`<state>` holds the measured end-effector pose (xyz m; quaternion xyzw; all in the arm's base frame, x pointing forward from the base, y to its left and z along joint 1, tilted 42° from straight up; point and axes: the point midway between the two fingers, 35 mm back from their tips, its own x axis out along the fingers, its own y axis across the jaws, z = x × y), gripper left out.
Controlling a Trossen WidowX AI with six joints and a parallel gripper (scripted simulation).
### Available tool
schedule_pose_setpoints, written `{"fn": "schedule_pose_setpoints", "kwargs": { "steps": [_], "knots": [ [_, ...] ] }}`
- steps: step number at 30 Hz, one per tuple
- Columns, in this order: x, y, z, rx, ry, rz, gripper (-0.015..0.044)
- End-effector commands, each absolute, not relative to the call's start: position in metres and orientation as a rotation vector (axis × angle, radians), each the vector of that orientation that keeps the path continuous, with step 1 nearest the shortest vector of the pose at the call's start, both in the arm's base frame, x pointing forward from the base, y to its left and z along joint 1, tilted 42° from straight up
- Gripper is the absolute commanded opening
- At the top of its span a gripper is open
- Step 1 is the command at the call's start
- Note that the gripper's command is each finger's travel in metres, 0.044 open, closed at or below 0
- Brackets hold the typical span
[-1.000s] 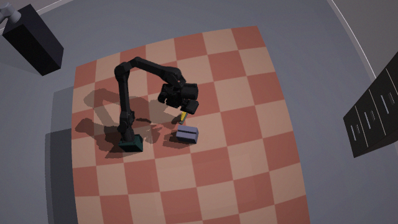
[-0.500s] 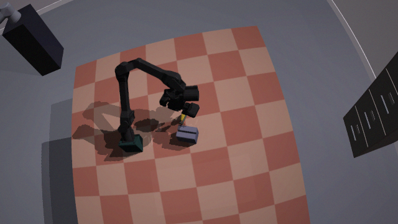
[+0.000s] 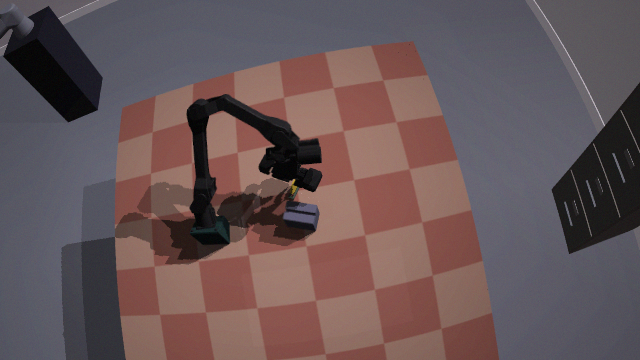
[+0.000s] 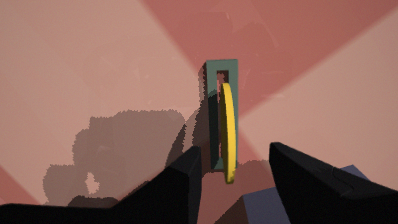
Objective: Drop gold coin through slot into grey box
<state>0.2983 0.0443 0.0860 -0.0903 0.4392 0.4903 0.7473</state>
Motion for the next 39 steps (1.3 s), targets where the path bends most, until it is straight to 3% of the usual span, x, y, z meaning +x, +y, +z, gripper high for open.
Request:
{"fn": "schedule_pose_setpoints", "kwargs": {
  "steps": [1,23,29,39],
  "knots": [
    [0.299,0.050,0.080,-0.190,0.963,1.076,0.0161],
    [0.302,0.072,0.057,-0.184,0.961,1.074,0.0161],
    [0.302,0.072,0.057,-0.184,0.961,1.074,0.0003],
    [0.302,0.072,0.057,-0.184,0.961,1.074,0.0000]
  ]
}}
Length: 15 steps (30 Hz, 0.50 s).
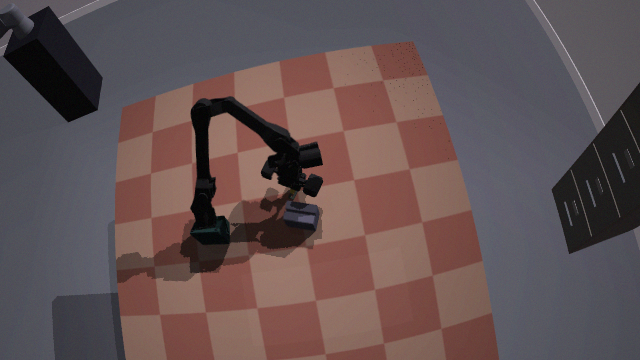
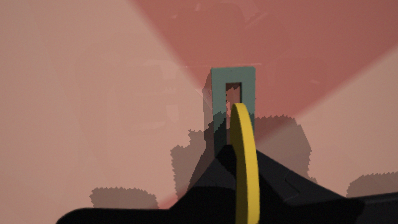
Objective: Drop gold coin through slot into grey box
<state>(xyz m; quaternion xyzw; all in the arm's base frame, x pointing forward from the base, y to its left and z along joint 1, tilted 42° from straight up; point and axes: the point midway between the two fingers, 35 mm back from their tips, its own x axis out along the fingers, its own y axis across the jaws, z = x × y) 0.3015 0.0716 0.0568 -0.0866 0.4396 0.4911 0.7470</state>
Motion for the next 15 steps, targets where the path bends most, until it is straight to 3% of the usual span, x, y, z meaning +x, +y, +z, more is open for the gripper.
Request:
{"fn": "schedule_pose_setpoints", "kwargs": {
  "steps": [1,15],
  "knots": [
    [0.302,0.072,0.057,-0.184,0.962,1.074,0.0000],
    [0.301,0.048,0.080,-0.189,0.966,1.071,0.0000]
  ]
}}
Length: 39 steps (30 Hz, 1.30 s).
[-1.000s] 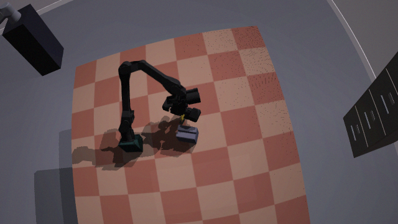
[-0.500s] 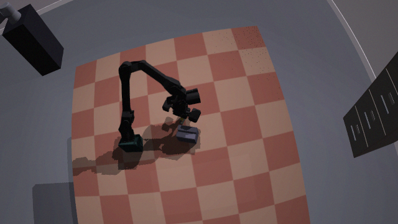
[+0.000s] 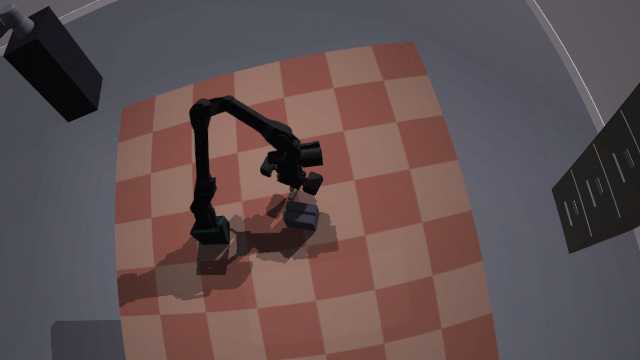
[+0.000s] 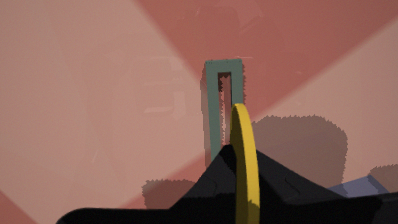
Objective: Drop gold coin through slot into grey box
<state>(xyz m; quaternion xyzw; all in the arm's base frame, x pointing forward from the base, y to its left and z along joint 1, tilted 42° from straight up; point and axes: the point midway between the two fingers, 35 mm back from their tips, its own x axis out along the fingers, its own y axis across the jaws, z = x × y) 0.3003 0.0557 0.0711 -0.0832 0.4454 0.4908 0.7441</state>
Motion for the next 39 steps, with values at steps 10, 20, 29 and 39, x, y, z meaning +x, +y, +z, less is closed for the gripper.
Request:
{"fn": "schedule_pose_setpoints", "kwargs": {
  "steps": [10,20,29,39],
  "knots": [
    [0.298,0.032,0.098,-0.189,0.967,1.070,0.0000],
    [0.293,0.016,0.118,-0.188,0.966,1.071,0.0000],
    [0.290,0.009,0.127,-0.168,0.977,1.061,0.0000],
    [0.292,0.010,0.128,0.108,1.139,0.882,0.0000]
  ]
}}
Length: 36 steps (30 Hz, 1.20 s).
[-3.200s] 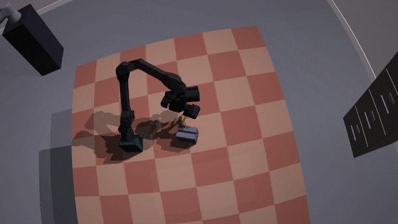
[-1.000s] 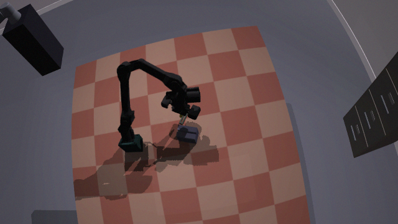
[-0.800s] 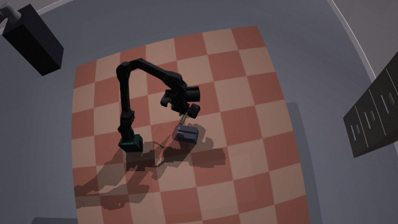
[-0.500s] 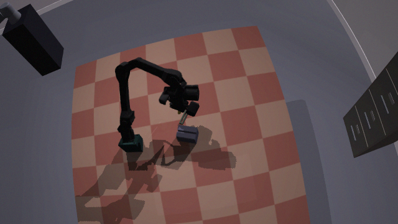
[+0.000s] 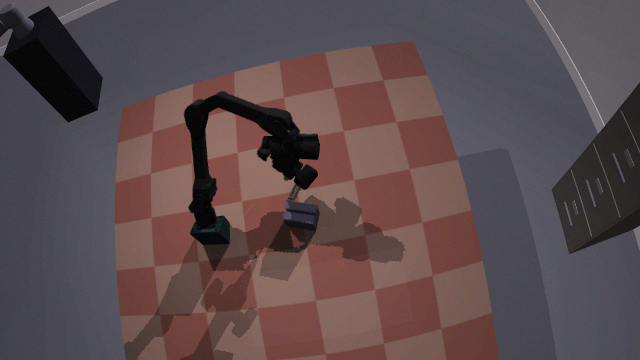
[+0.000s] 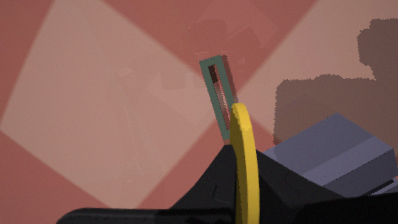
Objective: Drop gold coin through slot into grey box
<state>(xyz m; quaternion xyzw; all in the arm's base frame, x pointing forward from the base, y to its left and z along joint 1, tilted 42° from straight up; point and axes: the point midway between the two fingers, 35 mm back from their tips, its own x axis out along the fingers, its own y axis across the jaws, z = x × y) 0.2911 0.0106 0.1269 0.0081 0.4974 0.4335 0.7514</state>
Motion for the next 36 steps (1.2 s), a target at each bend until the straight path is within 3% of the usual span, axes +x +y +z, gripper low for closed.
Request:
{"fn": "schedule_pose_setpoints", "kwargs": {
  "steps": [1,28,36],
  "knots": [
    [0.2925,0.0101,0.1284,0.135,1.154,0.863,0.0000],
    [0.2987,0.0122,0.1320,0.880,1.475,0.276,0.0000],
    [0.2990,0.0119,0.1318,0.898,1.481,0.260,0.0000]
  ]
}}
